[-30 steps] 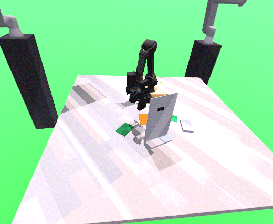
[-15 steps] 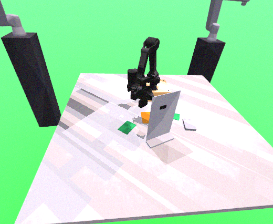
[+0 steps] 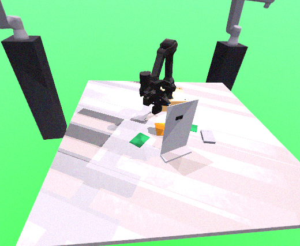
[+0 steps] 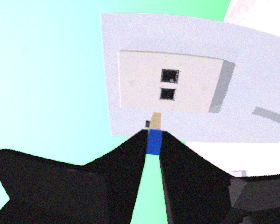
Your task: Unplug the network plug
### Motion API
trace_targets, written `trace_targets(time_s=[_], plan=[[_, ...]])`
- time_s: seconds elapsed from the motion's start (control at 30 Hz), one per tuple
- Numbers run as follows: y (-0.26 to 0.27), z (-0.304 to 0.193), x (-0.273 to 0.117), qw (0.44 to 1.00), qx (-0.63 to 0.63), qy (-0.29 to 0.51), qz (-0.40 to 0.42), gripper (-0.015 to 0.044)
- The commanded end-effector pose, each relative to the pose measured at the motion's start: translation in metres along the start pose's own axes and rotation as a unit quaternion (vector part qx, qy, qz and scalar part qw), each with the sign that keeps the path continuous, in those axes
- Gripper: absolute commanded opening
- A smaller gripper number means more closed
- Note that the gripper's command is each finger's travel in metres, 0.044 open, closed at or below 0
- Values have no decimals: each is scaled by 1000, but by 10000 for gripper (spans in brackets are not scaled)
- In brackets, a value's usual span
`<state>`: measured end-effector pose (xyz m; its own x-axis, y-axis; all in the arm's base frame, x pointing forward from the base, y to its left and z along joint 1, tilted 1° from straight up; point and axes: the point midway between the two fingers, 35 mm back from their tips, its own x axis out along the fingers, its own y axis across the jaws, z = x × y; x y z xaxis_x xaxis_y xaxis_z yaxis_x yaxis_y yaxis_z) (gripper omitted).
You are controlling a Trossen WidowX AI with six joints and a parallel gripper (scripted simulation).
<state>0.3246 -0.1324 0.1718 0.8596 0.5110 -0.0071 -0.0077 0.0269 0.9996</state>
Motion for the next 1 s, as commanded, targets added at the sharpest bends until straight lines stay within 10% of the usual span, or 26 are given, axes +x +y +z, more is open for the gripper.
trace_targets(time_s=[0.0,0.97], plan=[[14,-2,-4,1000,-7,2,1,0],[7,-14,13,987,105,-104,-55,0]])
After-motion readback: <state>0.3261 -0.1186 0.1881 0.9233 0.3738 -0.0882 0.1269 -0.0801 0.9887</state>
